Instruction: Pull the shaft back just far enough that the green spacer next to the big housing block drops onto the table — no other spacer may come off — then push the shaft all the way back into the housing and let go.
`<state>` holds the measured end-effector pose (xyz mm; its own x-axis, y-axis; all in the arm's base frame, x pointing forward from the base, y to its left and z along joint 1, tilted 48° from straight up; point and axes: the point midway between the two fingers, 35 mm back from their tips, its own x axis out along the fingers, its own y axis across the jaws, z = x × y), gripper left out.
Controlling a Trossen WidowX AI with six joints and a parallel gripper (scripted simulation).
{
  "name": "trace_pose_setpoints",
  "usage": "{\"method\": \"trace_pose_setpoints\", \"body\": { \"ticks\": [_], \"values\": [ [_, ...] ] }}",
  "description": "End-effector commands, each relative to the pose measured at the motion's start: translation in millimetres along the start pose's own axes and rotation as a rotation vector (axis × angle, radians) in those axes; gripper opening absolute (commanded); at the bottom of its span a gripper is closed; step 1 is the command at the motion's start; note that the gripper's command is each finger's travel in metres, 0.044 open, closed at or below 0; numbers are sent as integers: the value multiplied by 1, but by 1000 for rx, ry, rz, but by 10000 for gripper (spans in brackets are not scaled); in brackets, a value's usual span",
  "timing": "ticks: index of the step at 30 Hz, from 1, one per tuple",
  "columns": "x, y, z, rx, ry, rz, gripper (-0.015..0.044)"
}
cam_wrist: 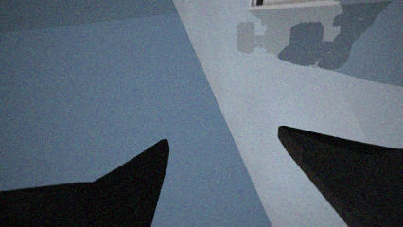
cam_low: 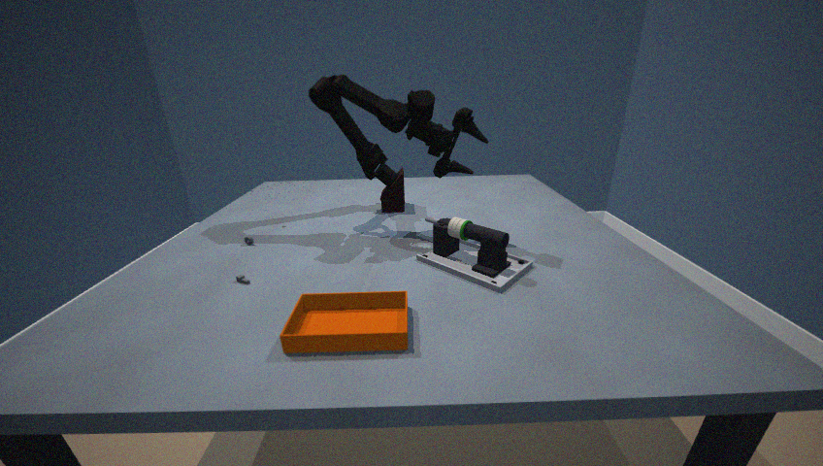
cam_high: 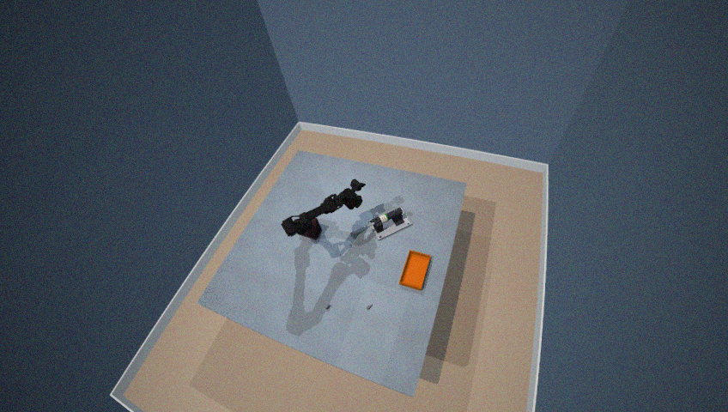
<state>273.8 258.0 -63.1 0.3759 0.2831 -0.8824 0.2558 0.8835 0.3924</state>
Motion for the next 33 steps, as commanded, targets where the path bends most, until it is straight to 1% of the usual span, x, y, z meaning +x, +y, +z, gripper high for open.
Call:
{"method": "trace_pose_setpoints", "body": {
  "ticks": [1,8,14,16,33],
  "values": [
    [-12,-48,59,649,-184,-81,440],
    [-27,-88,99,1155,-354,-78,440],
    [-45,-124,126,1564,-513,-34,440],
    [-47,-127,128,1601,-528,-28,440],
    [-51,-129,128,1601,-528,-29,440]
  ]
}}
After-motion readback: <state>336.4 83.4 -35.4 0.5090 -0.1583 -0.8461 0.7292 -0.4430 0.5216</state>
